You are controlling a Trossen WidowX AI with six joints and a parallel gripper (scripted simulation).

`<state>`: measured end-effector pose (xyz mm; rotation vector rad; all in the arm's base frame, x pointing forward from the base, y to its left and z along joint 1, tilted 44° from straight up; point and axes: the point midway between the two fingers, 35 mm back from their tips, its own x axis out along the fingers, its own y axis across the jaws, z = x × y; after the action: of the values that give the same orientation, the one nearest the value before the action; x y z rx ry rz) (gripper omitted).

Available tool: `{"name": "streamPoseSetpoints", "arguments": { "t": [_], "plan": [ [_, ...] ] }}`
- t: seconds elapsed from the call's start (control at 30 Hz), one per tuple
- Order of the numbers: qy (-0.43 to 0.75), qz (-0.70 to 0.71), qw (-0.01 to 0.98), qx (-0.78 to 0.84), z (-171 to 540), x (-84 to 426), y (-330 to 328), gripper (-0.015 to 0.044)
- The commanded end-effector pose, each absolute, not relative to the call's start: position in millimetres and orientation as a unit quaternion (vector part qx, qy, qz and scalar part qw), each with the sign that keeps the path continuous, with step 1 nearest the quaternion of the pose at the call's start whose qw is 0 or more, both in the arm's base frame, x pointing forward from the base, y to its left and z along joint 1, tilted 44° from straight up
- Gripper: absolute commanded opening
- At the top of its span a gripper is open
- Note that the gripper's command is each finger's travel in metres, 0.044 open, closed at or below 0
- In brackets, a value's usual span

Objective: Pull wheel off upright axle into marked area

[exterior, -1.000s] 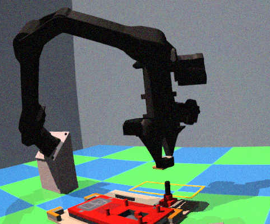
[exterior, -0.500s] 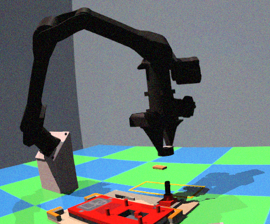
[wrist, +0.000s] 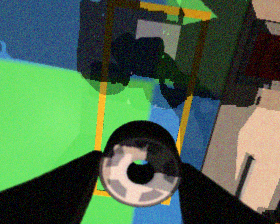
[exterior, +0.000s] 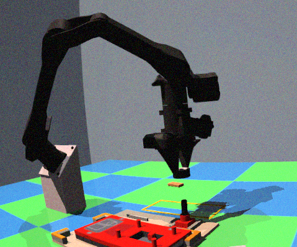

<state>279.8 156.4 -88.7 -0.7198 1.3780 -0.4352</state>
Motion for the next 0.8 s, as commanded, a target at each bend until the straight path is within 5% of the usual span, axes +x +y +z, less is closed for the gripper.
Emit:
{"name": "streamPoseSetpoints", "arguments": {
  "t": [0.0,0.47,0.77],
  "plan": [
    [0.615,-0.193,0.692,-0.325,-96.7,282.0,149.6,0.0000],
    [0.614,-0.195,0.691,-0.326,-149.7,293.4,98.2,0.0000],
    [0.618,-0.198,0.689,-0.323,-146.7,292.3,100.3,0.0236]
  ]
}}
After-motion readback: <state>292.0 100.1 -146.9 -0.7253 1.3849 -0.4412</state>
